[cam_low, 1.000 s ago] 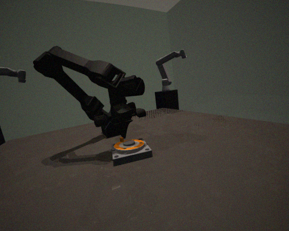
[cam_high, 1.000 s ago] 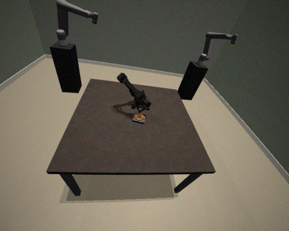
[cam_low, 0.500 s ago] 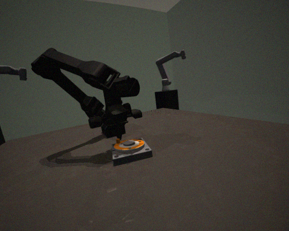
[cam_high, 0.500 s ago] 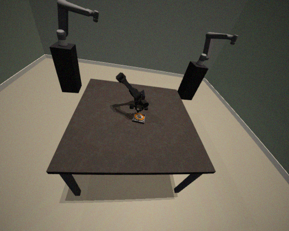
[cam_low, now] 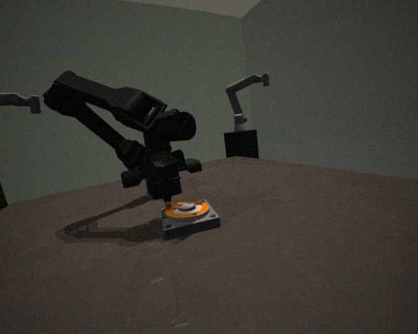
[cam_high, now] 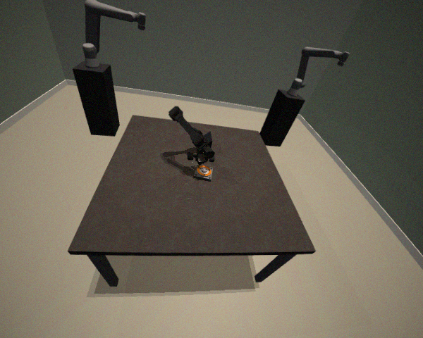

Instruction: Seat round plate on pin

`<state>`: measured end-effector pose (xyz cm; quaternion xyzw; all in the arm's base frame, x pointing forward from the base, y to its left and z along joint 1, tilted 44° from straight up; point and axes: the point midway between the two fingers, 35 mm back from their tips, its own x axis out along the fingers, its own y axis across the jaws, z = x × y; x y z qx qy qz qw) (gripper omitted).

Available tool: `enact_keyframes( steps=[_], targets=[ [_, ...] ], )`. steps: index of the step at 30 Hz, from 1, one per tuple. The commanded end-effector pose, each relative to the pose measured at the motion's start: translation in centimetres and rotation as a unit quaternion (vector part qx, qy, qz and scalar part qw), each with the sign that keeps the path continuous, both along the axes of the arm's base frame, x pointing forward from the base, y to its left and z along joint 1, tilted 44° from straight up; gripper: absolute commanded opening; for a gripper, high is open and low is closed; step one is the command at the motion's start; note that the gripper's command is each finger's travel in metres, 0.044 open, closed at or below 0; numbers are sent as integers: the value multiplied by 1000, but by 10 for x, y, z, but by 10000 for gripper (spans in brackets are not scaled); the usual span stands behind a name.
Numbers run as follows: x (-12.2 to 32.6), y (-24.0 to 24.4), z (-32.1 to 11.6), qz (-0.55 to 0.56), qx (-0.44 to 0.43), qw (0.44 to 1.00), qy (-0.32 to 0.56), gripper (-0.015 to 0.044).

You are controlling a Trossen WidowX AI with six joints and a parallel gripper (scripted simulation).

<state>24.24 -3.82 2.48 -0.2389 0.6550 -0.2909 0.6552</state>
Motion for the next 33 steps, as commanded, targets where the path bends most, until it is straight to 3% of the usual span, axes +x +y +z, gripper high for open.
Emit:
enact_keyframes(
  steps=[1,22,33],
  targets=[
    [6,-3,6,2,-1,1000,-5,0],
    [17,-9,11,2,-1,1000,-6,0],
    [16,22,41,2,0,1000,-5,0]
  ],
)
